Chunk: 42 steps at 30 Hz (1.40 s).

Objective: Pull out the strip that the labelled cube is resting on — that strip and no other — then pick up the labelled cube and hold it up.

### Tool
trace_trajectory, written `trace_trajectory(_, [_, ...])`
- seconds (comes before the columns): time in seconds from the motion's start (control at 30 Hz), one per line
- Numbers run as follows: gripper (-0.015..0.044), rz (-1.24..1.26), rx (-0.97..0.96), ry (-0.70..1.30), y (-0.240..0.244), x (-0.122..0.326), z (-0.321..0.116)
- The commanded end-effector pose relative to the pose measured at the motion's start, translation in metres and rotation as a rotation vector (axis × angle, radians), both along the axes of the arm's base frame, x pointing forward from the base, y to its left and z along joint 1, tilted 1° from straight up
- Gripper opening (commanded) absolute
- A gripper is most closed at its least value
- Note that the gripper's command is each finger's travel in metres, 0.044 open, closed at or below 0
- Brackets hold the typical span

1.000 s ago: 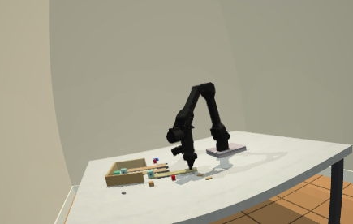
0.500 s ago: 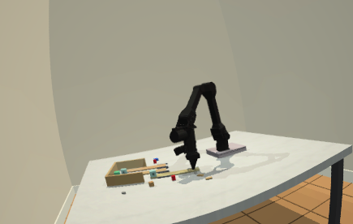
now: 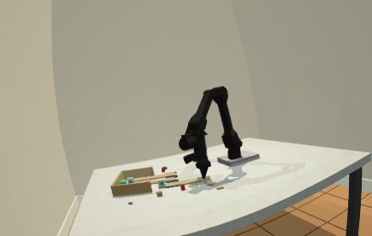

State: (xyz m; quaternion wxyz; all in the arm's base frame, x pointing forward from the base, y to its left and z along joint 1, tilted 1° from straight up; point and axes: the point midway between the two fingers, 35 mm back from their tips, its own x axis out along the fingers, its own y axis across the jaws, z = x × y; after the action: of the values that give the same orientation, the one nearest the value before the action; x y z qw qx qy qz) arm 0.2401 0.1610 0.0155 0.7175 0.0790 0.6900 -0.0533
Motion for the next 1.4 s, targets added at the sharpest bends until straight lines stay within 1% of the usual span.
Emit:
trace_trajectory(0.0, [0.0, 0.002, -0.011, 0.031, -0.003, -0.01, -0.006])
trace_trajectory(0.7, [0.0, 0.002, -0.011, 0.031, -0.003, -0.01, -0.006])
trace_trajectory(0.73, [0.0, 0.0, -0.001, 0.002, 0.0, 0.0, 0.002])
trace_trajectory(0.87, [0.0, 0.002, -0.01, 0.028, 0.0, 0.001, 0.04])
trace_trajectory(1.1, [0.0, 0.002, -0.011, 0.03, -0.003, -0.002, 0.043])
trace_trajectory(1.17, [0.0053, 0.043, -0.012, 0.028, -0.003, 0.002, 0.042])
trace_trajectory(1.27, [0.0131, 0.174, -0.016, 0.024, -0.007, 0.017, 0.041])
trace_trajectory(1.37, [0.021, 0.186, -0.017, 0.023, -0.008, 0.025, 0.043])
